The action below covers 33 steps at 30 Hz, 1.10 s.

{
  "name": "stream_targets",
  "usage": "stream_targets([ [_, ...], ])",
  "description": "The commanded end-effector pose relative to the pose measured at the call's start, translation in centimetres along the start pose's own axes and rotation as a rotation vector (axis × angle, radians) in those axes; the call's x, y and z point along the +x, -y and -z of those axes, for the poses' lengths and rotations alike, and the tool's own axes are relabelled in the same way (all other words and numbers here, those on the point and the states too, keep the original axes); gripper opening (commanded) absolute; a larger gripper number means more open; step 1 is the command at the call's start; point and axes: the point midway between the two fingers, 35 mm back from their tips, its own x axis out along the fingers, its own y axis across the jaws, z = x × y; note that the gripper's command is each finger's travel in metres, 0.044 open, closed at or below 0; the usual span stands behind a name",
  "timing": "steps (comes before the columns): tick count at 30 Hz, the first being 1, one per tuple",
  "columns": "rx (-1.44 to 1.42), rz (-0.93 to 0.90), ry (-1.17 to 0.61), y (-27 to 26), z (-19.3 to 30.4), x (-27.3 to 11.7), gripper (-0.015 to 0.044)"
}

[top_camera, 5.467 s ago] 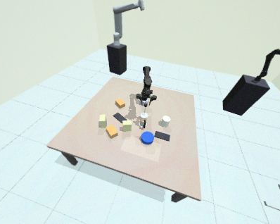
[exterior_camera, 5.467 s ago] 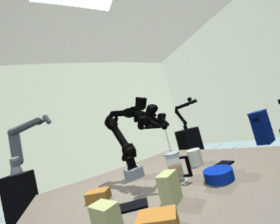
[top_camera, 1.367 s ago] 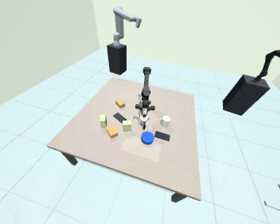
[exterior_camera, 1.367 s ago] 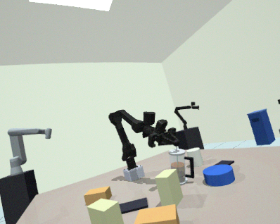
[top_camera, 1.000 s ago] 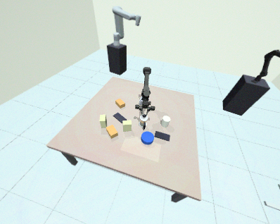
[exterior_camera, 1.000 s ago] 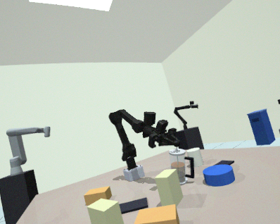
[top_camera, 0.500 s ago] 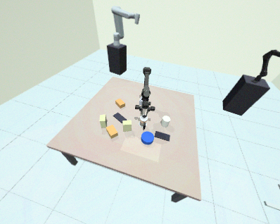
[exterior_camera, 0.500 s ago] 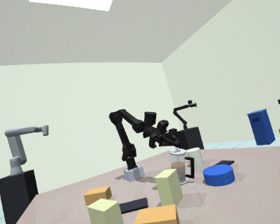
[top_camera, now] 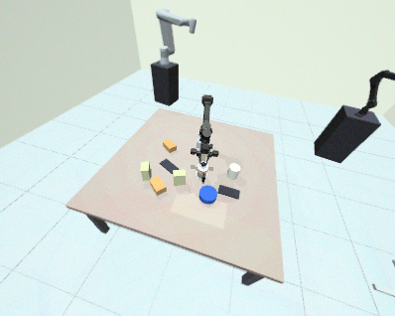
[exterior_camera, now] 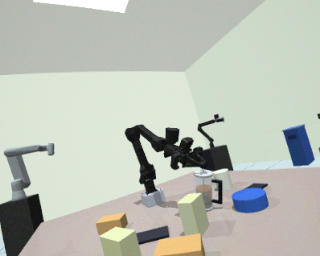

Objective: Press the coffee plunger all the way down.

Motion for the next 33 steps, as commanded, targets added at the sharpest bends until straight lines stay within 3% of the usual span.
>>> stream_targets([
  [1,-0.007,-0.001,-0.016,0.0,0.4,0.2,0.0125],
  [13,0.0,0.0,-0.001,0.0,0.0,0.1,0.0125],
  [25,0.0,0.0,-0.001,0.0,0.0,0.1,0.044],
  [33,-0.002,0.0,-0.007,-0.1,-1.7,-2.2,0.044],
])
